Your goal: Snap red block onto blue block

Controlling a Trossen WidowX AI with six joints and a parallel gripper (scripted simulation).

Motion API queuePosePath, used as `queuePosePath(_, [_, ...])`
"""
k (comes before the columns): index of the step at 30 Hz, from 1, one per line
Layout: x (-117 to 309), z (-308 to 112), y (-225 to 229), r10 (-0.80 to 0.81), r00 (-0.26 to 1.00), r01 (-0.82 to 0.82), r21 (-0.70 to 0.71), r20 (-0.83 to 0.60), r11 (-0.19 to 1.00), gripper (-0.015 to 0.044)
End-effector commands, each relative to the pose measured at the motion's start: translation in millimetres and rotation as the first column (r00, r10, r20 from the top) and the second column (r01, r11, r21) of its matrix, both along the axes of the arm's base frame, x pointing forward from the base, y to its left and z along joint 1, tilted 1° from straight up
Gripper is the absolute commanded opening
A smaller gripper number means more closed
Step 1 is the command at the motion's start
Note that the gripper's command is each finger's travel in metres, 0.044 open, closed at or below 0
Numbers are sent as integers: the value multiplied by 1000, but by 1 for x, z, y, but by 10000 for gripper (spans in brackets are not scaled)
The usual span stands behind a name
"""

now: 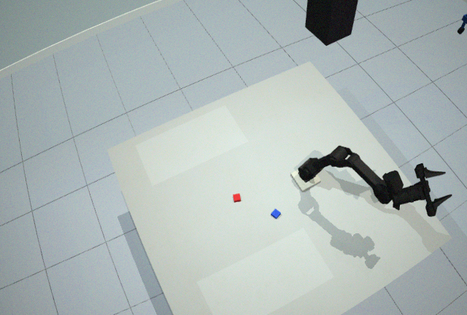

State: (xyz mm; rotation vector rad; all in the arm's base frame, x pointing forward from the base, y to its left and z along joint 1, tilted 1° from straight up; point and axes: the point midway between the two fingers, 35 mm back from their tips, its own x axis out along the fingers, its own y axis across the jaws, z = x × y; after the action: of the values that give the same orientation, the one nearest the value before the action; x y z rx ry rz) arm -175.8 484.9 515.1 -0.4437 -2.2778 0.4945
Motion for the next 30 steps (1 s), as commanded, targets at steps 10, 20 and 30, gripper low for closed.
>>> queuePosePath(10, [102,-27,47,-121,981,63,-339,-150,939,440])
queuePosePath(20, [236,-58,63,-361,879,115,-597,-310,794,440])
queuePosePath(30, [378,-109,41,-641,630,51,-800,-440,598,440])
